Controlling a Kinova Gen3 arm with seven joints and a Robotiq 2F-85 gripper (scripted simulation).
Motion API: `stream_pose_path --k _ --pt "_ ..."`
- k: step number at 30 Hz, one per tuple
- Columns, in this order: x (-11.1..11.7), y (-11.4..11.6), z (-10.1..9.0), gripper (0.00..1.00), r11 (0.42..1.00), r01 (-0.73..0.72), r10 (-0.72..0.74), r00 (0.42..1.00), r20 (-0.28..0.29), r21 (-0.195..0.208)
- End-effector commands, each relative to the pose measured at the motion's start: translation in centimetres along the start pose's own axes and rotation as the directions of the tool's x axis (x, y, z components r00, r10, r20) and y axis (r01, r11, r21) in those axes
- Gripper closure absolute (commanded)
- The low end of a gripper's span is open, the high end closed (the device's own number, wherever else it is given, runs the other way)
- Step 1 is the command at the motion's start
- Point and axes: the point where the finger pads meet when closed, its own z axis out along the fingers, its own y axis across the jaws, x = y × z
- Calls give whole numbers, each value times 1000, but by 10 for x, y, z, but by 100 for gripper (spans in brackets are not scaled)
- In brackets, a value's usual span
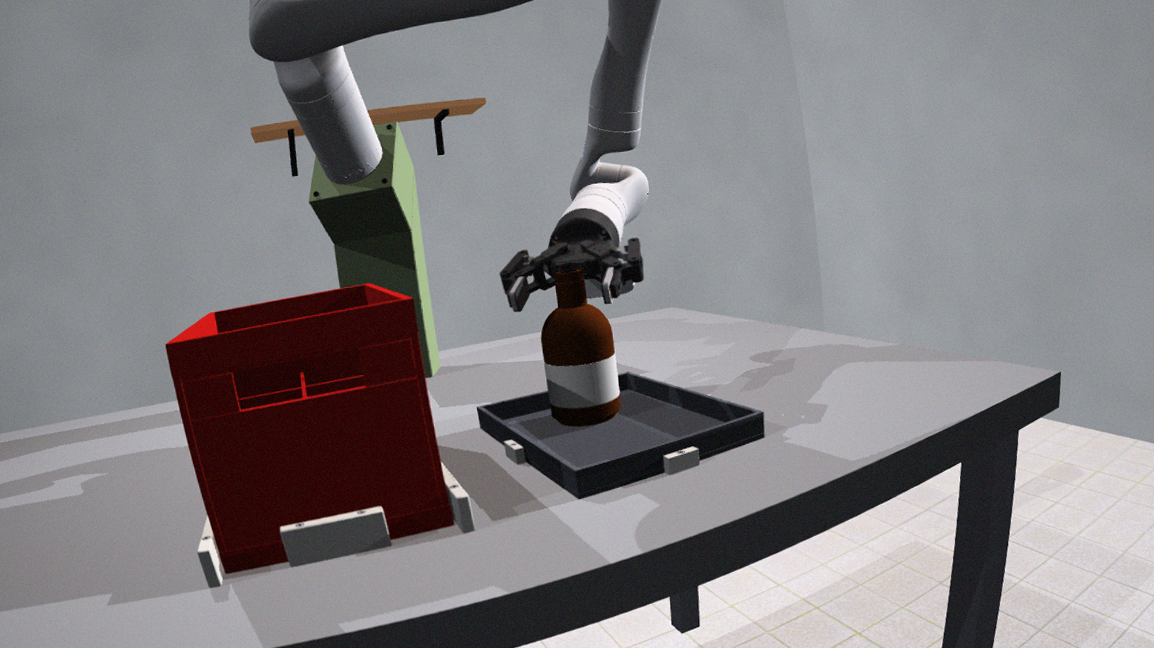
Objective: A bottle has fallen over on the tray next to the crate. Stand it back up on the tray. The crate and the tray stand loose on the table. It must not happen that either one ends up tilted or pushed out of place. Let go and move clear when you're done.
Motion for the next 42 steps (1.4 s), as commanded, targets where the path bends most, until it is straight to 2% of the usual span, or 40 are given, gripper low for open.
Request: stream_pose_path --k 1,42 --pt "-1 0 0 0 1000 -1 1 1000 0 0" --pt "-7 0 -3 0 1000 -1 1 1000 0 0"
